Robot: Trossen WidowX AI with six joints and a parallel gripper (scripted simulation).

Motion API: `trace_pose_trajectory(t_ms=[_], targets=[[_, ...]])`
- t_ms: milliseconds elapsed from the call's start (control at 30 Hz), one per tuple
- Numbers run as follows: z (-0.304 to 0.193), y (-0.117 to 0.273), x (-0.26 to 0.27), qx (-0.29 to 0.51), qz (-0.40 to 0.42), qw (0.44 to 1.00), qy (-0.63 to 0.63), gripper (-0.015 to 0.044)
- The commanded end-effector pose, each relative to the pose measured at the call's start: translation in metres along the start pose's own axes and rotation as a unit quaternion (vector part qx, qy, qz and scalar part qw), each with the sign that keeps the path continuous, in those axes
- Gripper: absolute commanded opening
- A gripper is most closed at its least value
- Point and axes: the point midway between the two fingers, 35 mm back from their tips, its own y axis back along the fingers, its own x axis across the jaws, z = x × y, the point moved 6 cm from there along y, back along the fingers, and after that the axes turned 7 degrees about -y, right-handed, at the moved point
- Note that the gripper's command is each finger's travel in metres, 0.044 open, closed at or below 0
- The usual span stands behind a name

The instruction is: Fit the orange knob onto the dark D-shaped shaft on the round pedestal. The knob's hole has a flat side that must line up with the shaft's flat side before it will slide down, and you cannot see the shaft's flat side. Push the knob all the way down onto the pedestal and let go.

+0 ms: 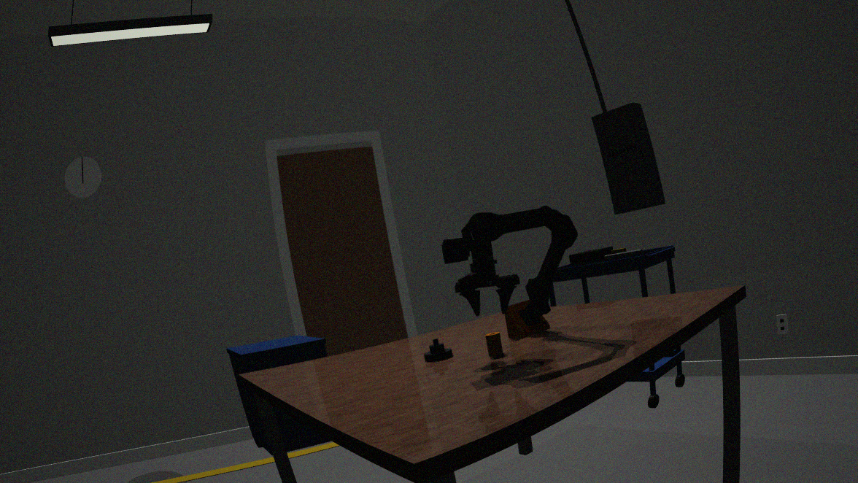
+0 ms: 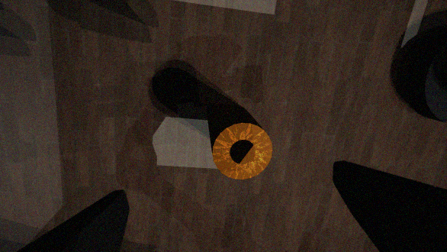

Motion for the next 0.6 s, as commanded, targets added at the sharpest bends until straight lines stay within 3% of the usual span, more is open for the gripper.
trace_pose_trajectory(t_ms=[0, 233, 367, 567], targets=[[-0.012, 0.009, -0.020, -0.013, 0.027, 0.996, -0.078, 0.0440], [-0.011, 0.007, -0.019, -0.011, 0.026, 0.996, -0.080, 0.0440], [-0.007, -0.024, -0.016, 0.015, 0.011, 0.995, -0.099, 0.0440], [-0.007, -0.036, -0.015, 0.016, 0.010, 0.995, -0.100, 0.0440]])
